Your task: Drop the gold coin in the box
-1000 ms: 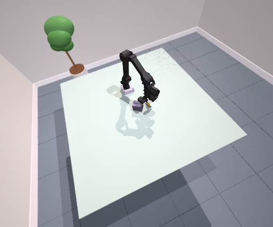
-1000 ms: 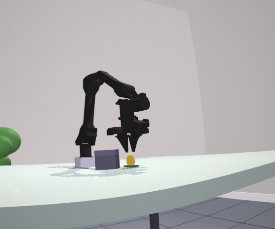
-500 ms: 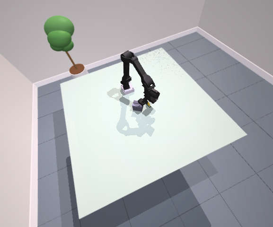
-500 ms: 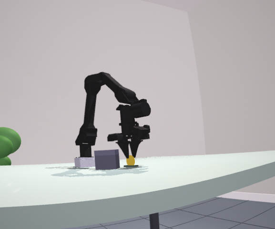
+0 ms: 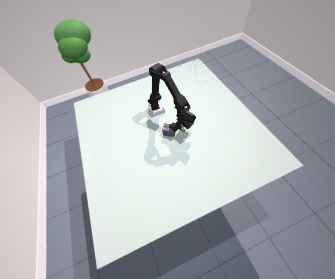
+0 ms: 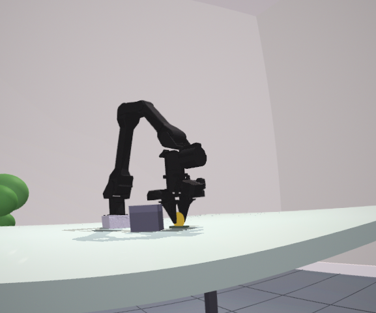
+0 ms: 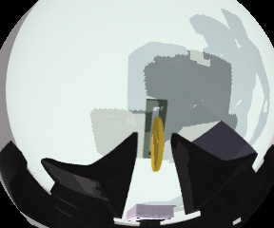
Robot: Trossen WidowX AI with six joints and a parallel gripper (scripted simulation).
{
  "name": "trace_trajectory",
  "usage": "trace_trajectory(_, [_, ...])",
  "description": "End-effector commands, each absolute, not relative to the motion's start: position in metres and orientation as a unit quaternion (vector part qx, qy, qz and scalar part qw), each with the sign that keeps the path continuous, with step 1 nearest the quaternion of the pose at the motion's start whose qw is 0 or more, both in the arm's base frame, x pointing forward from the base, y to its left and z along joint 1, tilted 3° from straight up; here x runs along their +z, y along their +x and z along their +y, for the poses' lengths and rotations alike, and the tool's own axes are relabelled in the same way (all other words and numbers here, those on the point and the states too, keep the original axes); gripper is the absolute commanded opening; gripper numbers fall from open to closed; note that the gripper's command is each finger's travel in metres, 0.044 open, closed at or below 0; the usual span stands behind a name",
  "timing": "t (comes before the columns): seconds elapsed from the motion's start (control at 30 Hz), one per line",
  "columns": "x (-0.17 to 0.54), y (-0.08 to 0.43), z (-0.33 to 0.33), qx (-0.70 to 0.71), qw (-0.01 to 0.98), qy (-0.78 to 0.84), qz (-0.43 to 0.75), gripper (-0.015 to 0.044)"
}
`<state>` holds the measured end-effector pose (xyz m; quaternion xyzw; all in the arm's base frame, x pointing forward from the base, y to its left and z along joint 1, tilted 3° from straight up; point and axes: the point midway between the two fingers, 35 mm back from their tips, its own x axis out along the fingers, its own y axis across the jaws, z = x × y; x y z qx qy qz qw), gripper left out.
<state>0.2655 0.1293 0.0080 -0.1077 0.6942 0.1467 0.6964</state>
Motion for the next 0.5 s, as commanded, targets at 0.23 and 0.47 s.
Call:
trace_trajectory(0.23, [0.0031, 0.2640, 0.1288, 0.144, 0.693, -0.107, 0.698, 0.0000])
trace_trajectory(0.47, [0.0031, 0.2640, 0.1288, 0.144, 0.693, -0.107, 0.698, 0.0000])
